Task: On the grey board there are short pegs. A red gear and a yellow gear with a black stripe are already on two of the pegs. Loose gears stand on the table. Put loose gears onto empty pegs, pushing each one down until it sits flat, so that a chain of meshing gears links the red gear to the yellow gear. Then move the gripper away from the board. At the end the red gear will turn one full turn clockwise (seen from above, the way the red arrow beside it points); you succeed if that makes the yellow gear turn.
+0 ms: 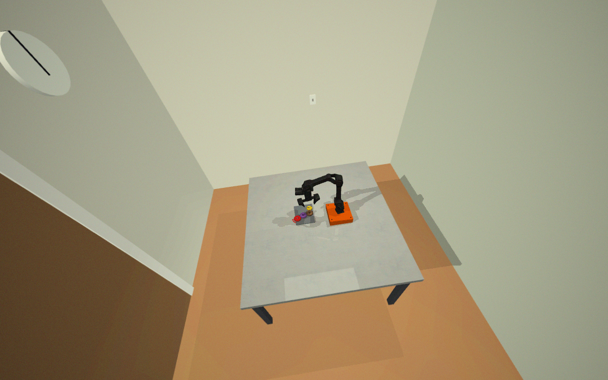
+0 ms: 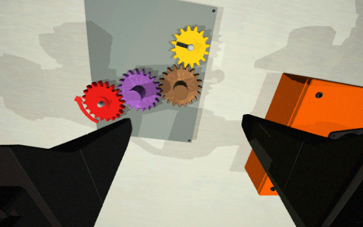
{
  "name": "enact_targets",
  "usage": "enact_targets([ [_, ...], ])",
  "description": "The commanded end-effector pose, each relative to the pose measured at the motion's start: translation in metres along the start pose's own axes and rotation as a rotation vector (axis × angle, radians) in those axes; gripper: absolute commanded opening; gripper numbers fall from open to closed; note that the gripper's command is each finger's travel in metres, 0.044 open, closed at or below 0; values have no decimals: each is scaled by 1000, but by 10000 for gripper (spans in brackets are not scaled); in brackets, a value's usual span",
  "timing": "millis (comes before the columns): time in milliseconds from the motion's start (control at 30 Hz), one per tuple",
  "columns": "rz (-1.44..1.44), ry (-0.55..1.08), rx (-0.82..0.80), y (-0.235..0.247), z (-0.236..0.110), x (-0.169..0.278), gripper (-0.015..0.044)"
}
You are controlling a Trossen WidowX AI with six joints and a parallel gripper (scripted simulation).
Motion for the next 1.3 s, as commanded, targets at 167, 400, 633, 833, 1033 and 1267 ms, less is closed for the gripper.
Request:
enact_targets([
  [167, 3, 0, -1, 0, -1, 0, 440],
  [400, 3, 0, -1, 0, -1, 0, 440],
  [633, 3, 0, -1, 0, -1, 0, 440],
  [833, 3, 0, -1, 0, -1, 0, 440],
  [1033, 3, 0, -1, 0, -1, 0, 440],
  [1267, -2, 1, -2, 6, -3, 8, 440],
])
Point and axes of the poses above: the point midway between the two fingers, 35 mm back from their tips, its own z axis out along the fingers, its own y axis across the jaws, x = y × z, the point moved 6 cm from there along -z, back along the fingers, and after that the axes turned 11 degrees about -z, right-handed, at the moved point
